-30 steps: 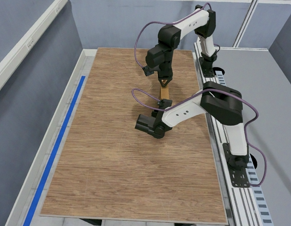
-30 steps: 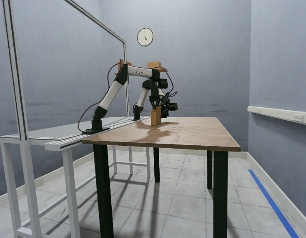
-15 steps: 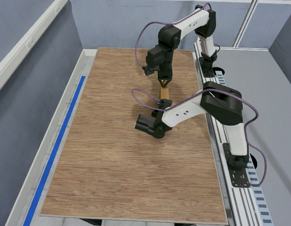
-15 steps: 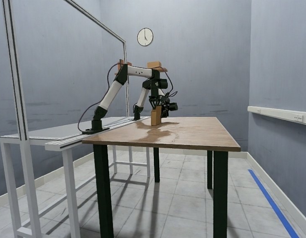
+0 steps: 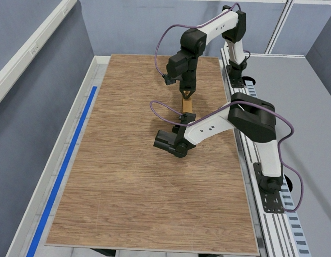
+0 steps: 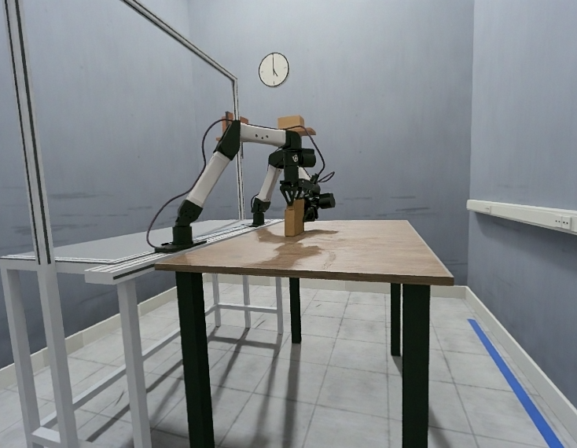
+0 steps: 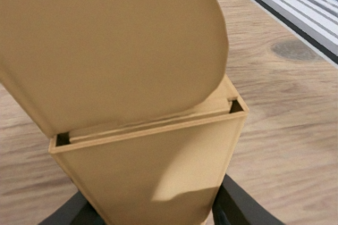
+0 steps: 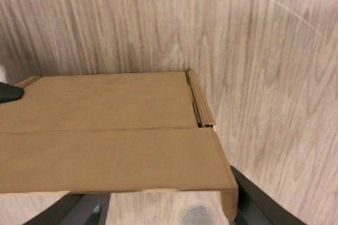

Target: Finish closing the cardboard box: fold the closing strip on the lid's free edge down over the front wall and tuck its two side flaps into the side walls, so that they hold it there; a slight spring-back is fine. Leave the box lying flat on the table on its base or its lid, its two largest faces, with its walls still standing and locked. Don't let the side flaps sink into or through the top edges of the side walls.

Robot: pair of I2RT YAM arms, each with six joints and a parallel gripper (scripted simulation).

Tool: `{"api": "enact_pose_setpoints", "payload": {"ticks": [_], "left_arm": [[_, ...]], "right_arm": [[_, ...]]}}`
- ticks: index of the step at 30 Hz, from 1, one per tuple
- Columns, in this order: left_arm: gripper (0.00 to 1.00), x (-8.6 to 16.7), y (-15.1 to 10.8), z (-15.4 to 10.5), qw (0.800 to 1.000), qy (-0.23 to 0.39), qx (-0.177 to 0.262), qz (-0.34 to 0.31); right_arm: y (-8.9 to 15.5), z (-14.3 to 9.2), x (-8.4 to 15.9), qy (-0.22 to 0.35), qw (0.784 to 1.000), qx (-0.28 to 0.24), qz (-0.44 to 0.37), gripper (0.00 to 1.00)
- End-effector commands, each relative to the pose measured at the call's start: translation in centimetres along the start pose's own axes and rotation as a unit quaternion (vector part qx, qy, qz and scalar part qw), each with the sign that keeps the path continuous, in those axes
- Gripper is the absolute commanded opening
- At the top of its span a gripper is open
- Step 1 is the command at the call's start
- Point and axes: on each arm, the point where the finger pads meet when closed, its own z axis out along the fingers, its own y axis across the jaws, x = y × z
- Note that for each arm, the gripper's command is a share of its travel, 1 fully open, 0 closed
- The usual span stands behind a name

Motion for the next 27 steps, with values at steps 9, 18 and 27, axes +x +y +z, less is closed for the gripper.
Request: {"api": "enact_pose_setpoints", "payload": {"ticks": [9, 18, 27], "left_arm": [[0.45, -1.6, -0.1, -0.2, 1.0, -0.005, -0.004, 0.028], [0.45, -1.6, -0.1, -0.2, 1.0, -0.005, -0.004, 0.028], [0.45, -1.6, -0.1, -0.2, 1.0, -0.005, -0.004, 0.028]], "right_arm": [[0.1, -0.6, 0.6, -0.005, 1.0, -0.005, 0.021, 0.54], [0.8, 0.1, 0.2, 0.001, 1.0, 0.002, 0.022, 0.54], [1.3, 0.1, 0.1, 0.0, 1.0, -0.003, 0.022, 0.54]]}}
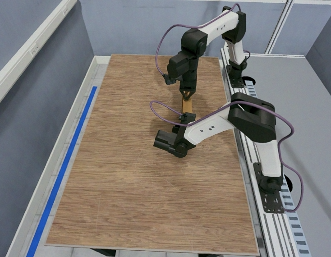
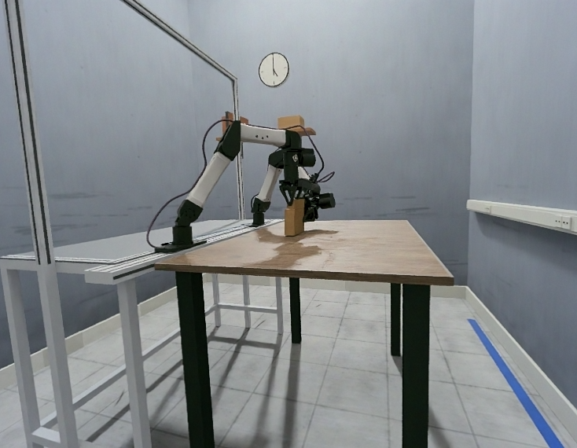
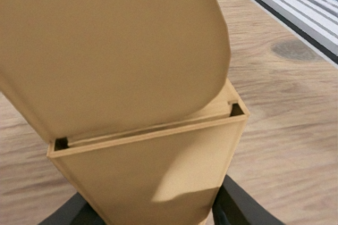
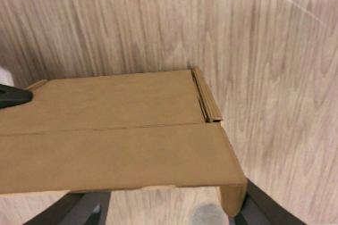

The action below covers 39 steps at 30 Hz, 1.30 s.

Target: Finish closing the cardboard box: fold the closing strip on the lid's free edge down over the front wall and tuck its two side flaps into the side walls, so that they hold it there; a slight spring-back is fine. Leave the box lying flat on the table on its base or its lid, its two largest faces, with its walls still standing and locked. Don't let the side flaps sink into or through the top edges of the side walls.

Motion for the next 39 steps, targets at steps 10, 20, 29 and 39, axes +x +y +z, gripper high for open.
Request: {"api": "enact_pose_setpoints", "payload": {"ticks": [10, 20, 29, 39], "left_arm": [[0.45, -1.6, -0.1, -0.2, 1.0, -0.005, -0.004, 0.028], [0.45, -1.6, -0.1, -0.2, 1.0, -0.005, -0.004, 0.028], [0.45, -1.6, -0.1, -0.2, 1.0, -0.005, -0.004, 0.028], [0.45, -1.6, -0.1, -0.2, 1.0, -0.005, -0.004, 0.028]], "right_arm": [[1.5, 0.3, 0.1, 0.002, 1.0, -0.006, -0.001, 0.54], [0.6, 1.2, 0.3, 0.01, 1.0, 0.003, 0.014, 0.54], [1.3, 0.4, 0.1, 0.001, 0.999, -0.008, 0.033, 0.54], [1.3, 0.3, 0.5, 0.004, 0.999, -0.004, 0.051, 0.54]]}}
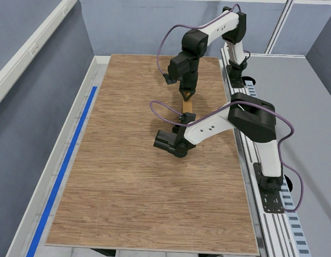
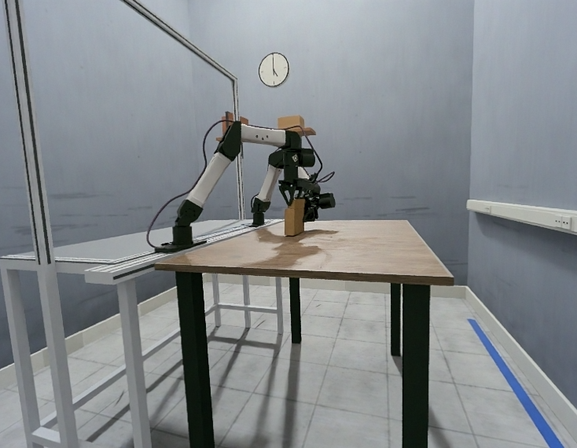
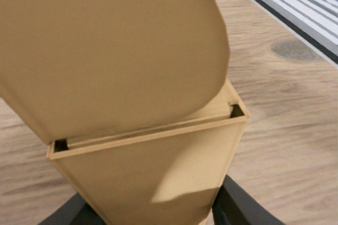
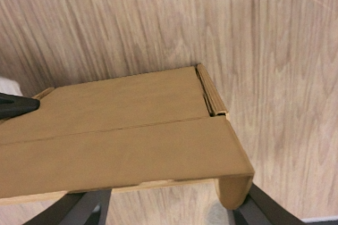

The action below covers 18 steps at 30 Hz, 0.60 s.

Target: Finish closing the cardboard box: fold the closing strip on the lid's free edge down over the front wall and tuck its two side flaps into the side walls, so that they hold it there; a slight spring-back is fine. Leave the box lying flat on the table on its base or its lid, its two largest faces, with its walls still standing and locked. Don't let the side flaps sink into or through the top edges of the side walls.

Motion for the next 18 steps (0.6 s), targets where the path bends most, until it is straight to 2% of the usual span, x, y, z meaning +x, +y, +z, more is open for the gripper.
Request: {"api": "enact_pose_setpoints", "payload": {"ticks": [1, 12, 18], "left_arm": [[0.45, -1.64, -0.09, -0.21, 1.0, -0.005, -0.004, 0.028], [0.45, -1.64, -0.09, -0.21, 1.0, -0.005, -0.004, 0.028], [0.45, -1.64, -0.09, -0.21, 1.0, -0.005, -0.004, 0.028]], "right_arm": [[0.87, 0.31, 0.37, 0.006, 1.0, -0.003, 0.01, 0.54], [1.05, 0.3, 0.29, 0.005, 0.999, -0.003, 0.032, 0.54], [1.12, 0.32, 0.27, 0.005, 1.0, -0.003, 0.017, 0.54]]}}
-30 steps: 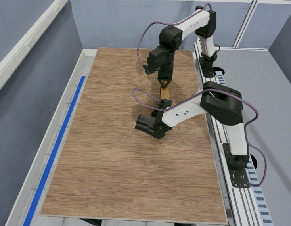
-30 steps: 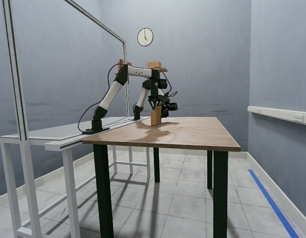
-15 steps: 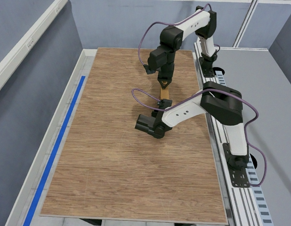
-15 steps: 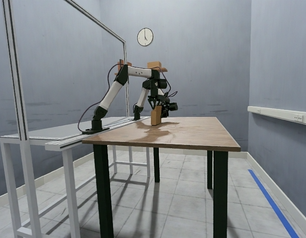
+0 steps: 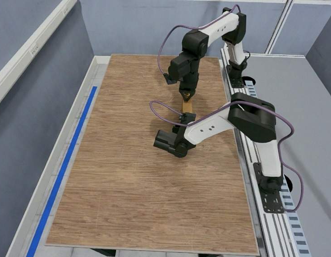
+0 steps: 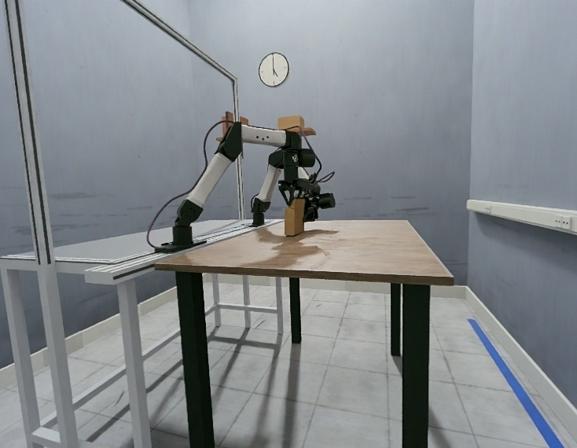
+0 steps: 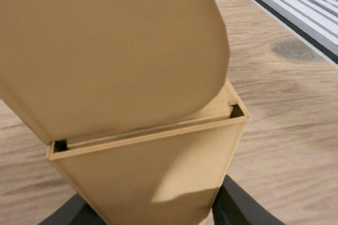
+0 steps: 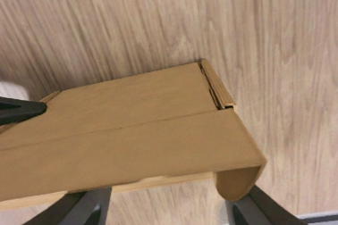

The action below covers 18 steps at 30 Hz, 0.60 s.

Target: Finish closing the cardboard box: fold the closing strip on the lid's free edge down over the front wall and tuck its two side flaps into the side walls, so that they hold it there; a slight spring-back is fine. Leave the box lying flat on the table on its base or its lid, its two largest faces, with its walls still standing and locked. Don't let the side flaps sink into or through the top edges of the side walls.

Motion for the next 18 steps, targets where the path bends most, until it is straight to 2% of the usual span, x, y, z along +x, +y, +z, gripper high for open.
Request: {"api": "enact_pose_setpoints", "payload": {"ticks": [1, 18], "left_arm": [[0.45, -1.63, -0.1, -0.21, 1.0, -0.005, -0.003, 0.027], [0.45, -1.63, -0.1, -0.21, 1.0, -0.005, -0.003, 0.027]], "right_arm": [[0.69, 0.31, 0.1, 0.005, 1.0, -0.003, -0.01, 0.54], [0.86, 0.34, 0.09, 0.005, 1.0, -0.003, -0.022, 0.54]]}}
